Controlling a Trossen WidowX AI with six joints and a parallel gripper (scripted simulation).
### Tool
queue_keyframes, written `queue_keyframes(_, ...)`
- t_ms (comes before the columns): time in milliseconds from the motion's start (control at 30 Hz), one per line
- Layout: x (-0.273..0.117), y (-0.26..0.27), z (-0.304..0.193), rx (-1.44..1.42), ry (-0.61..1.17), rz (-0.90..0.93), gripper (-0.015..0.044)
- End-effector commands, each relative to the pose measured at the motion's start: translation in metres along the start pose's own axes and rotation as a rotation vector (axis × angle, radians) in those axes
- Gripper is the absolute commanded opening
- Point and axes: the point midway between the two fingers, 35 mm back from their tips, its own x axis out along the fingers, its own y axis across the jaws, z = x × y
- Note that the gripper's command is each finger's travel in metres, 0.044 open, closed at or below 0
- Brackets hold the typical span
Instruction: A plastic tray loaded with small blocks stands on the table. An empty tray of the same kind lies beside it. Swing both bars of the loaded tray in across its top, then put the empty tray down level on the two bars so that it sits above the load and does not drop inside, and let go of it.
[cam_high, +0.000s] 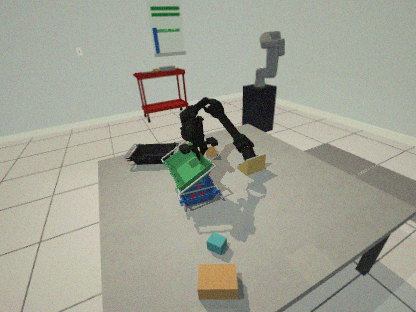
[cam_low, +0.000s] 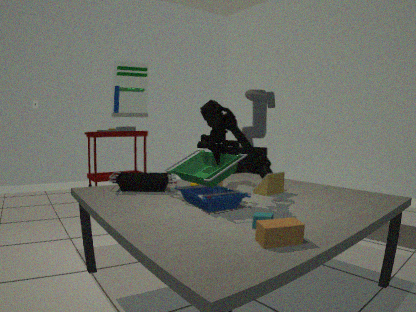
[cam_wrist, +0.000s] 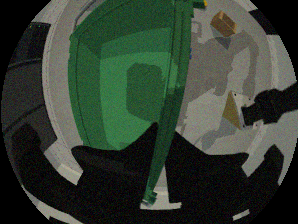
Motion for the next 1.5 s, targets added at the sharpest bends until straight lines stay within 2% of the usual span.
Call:
queue_keyframes(0,-0.001,0.002,-0.001,0.020,0.002,0.028,0.0000)
queue_keyframes(533,0.024,0.001,0.000,0.083,-0.001,0.014,0.0000)
queue_keyframes(1467,0.046,-0.015,-0.007,0.112,-0.003,0.007,0.0000)
